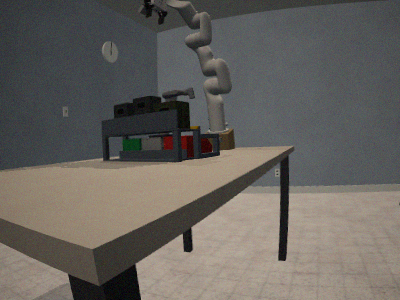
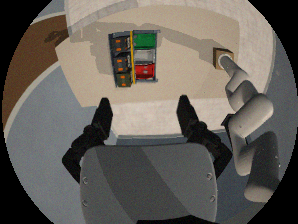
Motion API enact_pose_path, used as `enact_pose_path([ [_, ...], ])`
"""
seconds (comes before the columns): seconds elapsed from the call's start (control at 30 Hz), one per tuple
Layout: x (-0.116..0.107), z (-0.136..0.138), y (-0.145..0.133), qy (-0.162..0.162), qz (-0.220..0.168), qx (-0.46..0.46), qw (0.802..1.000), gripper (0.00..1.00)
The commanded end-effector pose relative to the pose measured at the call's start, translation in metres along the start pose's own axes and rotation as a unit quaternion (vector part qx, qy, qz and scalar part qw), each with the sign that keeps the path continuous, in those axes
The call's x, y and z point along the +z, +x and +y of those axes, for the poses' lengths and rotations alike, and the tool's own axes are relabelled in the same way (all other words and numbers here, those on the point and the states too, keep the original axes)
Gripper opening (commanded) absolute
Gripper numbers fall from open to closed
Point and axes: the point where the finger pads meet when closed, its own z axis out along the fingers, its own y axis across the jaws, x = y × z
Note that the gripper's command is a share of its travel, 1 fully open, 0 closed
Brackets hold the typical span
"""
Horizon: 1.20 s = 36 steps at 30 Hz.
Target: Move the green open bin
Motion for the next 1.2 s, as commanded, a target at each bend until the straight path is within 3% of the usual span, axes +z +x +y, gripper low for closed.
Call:
enact_pose_path([
  [0.0,0.018,0.002,0.0,-0.052,-0.006,0.0,0.999,1.0],
  [0.3,0.018,0.002,0.0,-0.052,-0.006,0.0,0.999,1.0],
  [0.33,0.027,0.004,0.0,-0.039,-0.004,0.0,0.999,1.0],
  [0.47,0.067,0.008,-0.001,-0.052,-0.006,0.0,0.999,1.0],
  [0.87,0.067,0.008,-0.001,-0.052,-0.006,0.0,0.999,1.0],
  [0.9,0.077,0.01,-0.001,-0.084,-0.01,0.0,0.996,1.0],
  [1.03,0.117,0.014,-0.002,-0.052,-0.006,0.0,0.999,1.0],
  [1.17,0.117,0.014,-0.002,-0.052,-0.006,0.0,0.999,1.0],
])
